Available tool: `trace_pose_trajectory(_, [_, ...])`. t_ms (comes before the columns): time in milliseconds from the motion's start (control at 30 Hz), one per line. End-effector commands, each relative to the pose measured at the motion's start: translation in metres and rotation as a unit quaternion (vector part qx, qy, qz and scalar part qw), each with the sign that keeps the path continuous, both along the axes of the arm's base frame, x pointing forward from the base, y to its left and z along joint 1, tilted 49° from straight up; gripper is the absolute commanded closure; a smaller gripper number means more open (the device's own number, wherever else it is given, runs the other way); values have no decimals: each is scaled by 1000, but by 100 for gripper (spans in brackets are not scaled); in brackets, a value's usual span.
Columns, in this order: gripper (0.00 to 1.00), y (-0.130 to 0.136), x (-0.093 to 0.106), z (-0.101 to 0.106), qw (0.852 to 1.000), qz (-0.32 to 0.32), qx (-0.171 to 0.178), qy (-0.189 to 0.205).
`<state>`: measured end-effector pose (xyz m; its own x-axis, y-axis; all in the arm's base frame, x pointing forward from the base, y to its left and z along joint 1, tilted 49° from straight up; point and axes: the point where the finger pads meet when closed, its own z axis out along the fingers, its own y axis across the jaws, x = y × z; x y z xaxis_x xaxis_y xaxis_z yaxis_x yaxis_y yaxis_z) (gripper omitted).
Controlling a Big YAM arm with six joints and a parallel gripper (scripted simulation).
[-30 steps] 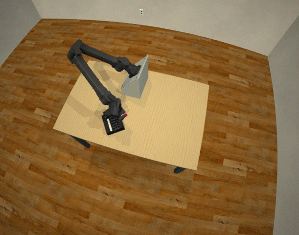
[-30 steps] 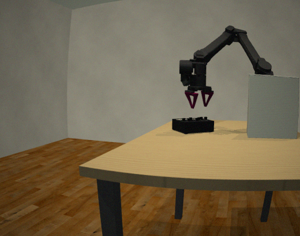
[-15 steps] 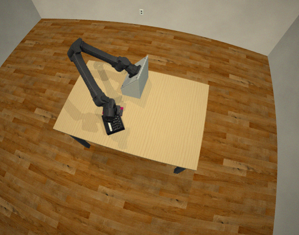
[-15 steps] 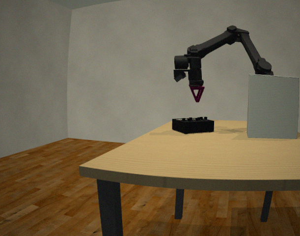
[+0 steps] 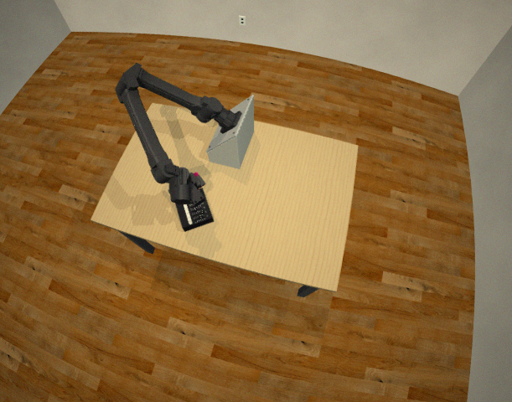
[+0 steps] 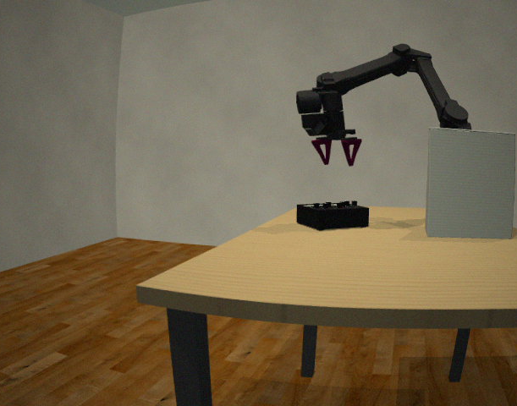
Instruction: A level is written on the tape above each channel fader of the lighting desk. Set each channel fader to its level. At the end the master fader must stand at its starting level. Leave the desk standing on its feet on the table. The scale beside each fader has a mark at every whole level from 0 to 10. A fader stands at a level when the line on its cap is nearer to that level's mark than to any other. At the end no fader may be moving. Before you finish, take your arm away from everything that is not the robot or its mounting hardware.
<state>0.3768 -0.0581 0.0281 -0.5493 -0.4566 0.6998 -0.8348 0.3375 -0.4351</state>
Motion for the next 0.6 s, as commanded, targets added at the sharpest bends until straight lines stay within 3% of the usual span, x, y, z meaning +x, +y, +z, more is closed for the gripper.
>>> trace_pose_trajectory(0, [0,13,16,17,990,100,26,92])
trace_pose_trajectory(67, [0,14,16,18,983,130,32,129])
trace_pose_trajectory(133, [0,14,16,18,983,130,32,129])
trace_pose_trajectory(167, [0,14,16,18,970,169,42,170])
trace_pose_trajectory(233, [0,14,16,18,958,202,51,197])
trace_pose_trajectory(500, [0,13,16,18,954,211,54,204])
trace_pose_trajectory(567, [0,13,14,10,952,210,54,215])
